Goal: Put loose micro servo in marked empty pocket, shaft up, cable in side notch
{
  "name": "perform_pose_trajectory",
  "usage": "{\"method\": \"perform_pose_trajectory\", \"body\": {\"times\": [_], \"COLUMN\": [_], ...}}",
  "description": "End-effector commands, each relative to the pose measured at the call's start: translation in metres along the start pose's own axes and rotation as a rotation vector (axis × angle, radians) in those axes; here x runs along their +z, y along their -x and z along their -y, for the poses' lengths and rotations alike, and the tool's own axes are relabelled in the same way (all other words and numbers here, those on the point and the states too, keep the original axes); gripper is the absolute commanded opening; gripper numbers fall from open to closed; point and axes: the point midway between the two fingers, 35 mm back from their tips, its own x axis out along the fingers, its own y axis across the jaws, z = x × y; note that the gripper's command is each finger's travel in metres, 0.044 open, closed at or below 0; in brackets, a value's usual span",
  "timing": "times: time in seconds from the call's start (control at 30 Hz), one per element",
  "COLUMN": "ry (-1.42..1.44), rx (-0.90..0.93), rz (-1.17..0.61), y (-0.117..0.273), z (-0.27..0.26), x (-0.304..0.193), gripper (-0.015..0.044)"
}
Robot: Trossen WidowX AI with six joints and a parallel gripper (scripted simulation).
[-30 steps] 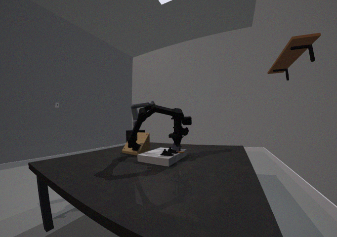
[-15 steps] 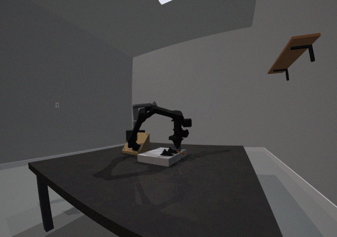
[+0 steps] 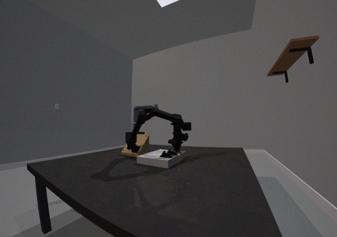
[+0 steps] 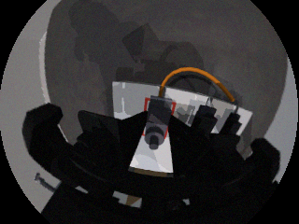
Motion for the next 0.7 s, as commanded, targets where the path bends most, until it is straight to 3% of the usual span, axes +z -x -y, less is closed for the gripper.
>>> {"method": "perform_pose_trajectory", "body": {"times": [0.0,0.13,0.47,0.67], "ry": [0.003,0.003,0.004,0.011], "rx": [-0.003,-0.003,-0.001,0.009], "rz": [0.002,0.002,0.001,0.006], "y": [0.0,0.0,0.035,0.066], "z": [0.0,0.0,0.0,-0.005], "x": [0.0,0.0,0.0,-0.046], "gripper": [0.0079,0.0184,0.0187,0.0345]}}
